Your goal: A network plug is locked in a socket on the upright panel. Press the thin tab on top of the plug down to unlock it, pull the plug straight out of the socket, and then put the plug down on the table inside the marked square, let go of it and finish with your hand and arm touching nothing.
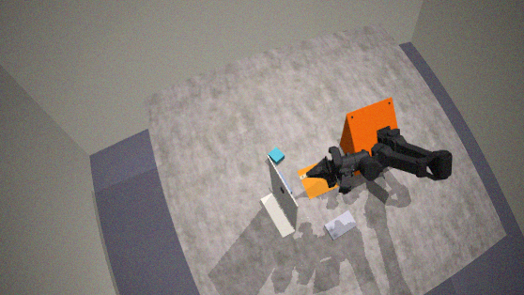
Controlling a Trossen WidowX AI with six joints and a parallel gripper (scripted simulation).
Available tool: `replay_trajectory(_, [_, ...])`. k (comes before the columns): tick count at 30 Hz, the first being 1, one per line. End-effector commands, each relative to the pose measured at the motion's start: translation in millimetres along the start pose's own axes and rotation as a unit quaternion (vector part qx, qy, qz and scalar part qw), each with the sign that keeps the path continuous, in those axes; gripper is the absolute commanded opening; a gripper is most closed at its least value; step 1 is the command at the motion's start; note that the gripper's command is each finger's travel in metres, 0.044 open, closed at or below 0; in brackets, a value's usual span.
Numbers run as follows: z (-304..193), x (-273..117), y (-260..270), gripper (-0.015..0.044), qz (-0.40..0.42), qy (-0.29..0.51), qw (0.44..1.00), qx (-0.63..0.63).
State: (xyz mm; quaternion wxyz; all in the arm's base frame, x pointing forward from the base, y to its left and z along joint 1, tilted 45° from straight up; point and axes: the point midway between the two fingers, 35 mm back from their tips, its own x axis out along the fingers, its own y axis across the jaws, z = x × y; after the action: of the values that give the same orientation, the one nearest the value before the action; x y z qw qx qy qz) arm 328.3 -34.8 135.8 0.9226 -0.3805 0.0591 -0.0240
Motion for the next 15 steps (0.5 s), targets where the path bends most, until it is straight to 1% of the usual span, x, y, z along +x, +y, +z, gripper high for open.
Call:
replay_trajectory(1, [-1, -4, 0, 0.0, 0.001, -0.002, 1.0, -0.002])
replay_trajectory(15, [-1, -7, -27, 0.0, 0.001, 0.0, 1.0, -0.001])
